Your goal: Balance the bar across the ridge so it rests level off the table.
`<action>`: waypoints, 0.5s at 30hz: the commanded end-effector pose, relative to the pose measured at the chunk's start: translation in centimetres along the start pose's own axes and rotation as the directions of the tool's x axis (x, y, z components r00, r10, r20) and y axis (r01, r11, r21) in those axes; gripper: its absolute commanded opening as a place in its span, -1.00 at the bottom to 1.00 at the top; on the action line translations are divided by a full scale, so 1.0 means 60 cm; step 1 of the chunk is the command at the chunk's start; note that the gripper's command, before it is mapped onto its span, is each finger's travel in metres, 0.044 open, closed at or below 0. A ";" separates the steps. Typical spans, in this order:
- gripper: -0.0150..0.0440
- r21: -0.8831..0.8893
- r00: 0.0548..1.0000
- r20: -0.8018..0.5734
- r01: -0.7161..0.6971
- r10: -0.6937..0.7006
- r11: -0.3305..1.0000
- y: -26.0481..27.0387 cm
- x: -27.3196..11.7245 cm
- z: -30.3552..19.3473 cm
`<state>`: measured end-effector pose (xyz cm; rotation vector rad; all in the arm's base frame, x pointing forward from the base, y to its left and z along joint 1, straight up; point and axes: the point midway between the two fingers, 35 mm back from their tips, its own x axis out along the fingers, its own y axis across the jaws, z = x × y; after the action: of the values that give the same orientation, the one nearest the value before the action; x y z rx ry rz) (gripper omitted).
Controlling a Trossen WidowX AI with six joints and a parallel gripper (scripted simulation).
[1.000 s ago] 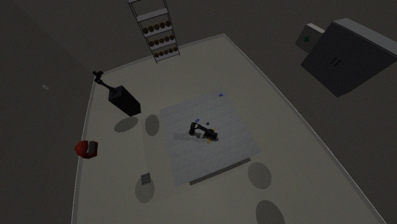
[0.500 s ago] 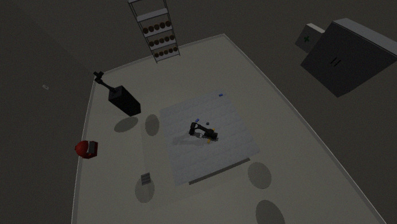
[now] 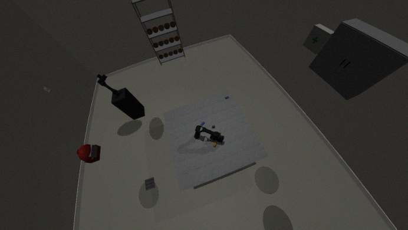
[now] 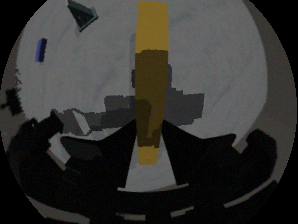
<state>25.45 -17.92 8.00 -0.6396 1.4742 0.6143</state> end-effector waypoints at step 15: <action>-0.49 -0.003 1.000 0.005 0.008 -0.008 1.000 0.000 -0.083 0.001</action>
<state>25.40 -17.88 11.82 -0.6399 1.4740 0.6140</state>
